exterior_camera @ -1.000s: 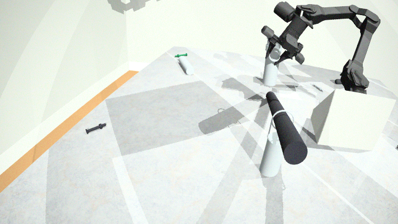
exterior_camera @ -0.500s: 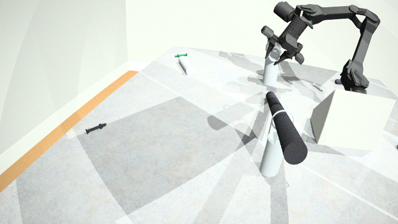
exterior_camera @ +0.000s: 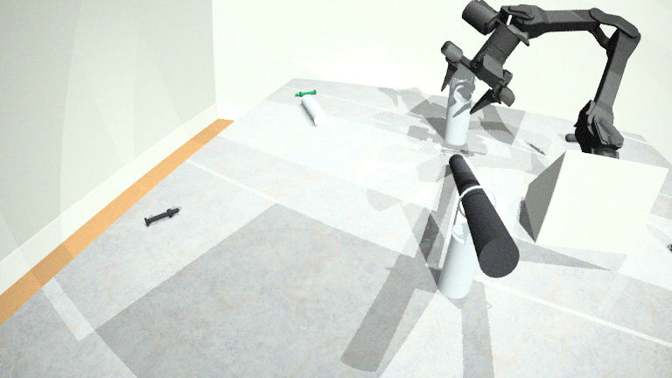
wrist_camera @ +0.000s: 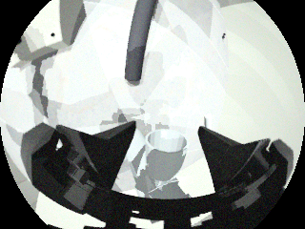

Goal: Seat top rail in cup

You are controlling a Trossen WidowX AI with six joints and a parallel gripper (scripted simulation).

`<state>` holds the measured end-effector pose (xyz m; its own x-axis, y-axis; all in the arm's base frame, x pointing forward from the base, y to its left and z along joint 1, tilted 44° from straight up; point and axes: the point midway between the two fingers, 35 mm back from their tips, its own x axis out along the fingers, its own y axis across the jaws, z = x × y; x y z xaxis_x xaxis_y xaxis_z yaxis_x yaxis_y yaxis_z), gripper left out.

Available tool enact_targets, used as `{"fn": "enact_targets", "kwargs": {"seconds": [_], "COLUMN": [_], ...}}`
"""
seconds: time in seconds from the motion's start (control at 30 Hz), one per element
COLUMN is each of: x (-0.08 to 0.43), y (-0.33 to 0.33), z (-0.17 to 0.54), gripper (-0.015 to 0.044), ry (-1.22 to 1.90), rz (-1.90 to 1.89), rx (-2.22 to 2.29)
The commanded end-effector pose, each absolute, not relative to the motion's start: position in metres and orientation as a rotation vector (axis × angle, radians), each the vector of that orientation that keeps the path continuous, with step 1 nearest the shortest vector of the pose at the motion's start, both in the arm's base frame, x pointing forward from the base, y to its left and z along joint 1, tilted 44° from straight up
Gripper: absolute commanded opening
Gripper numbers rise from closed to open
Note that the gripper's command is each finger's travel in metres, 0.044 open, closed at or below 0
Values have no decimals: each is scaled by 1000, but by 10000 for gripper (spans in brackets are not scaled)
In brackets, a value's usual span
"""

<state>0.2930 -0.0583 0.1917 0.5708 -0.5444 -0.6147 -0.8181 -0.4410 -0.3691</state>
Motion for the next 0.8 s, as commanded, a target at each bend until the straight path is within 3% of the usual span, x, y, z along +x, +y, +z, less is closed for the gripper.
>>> {"fn": "enact_targets", "kwargs": {"seconds": [0.0, 0.47, 0.77], "x": [293, 288, 285], "y": [-48, -15, 31], "z": [191, 191, 180], "gripper": [440, 440, 440], "ry": [1082, 1076, 1123], "rz": [550, 550, 265], "rx": [-2152, -2150, -1668]}}
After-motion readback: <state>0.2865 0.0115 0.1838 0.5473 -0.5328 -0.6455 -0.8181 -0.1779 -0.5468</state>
